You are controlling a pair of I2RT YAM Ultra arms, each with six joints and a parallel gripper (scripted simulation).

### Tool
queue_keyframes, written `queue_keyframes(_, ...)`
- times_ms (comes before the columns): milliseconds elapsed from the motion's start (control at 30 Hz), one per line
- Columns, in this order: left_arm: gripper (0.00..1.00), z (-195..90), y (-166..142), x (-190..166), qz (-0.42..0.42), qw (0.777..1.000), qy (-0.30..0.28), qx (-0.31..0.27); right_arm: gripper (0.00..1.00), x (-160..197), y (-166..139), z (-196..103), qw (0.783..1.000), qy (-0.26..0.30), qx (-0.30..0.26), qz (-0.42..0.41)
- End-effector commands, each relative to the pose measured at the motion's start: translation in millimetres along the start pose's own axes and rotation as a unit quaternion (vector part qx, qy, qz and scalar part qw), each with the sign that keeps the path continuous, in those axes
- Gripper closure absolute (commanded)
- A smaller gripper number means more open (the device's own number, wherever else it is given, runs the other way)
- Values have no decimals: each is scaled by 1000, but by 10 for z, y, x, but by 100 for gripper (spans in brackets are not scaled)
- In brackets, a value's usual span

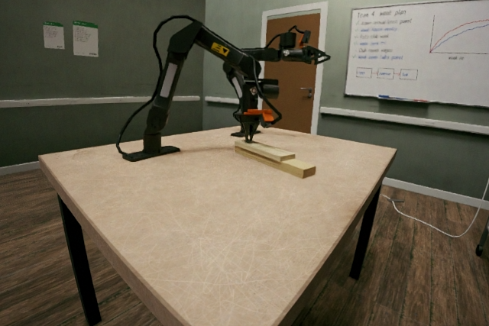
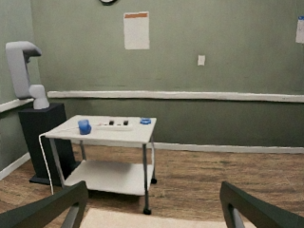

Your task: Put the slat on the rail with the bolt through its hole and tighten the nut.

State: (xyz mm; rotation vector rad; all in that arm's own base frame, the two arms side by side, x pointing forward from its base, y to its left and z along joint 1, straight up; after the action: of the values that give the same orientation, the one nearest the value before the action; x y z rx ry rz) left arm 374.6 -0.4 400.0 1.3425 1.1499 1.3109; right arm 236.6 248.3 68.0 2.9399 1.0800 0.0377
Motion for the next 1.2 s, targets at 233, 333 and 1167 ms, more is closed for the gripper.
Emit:
queue_keyframes(233,0,-43,113,32,1,1000,2,-19,88,-76,-54,34,994,-11,12,107)
queue_keyframes(333,0,-43,113,32,1,1000,2,-19,88,-73,-54,35,991,-11,11,137)
queue_keyframes(1167,0,-43,113,32,1,1000,2,-19,88,-64,-55,35,983,-10,12,180)
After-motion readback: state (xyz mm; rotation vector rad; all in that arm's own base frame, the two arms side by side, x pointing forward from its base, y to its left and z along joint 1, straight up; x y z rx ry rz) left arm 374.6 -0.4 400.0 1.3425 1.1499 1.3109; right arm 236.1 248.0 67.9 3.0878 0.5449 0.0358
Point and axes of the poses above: on each arm, the point where the finger pads meet when closed, its own z axis out along the fingers, its own x axis across the jaws, y = z × x, the point moved 1 cm from there along -z, back along the fingers, and after that the axes turned 9 degrees about z, right-handed, at the moved point
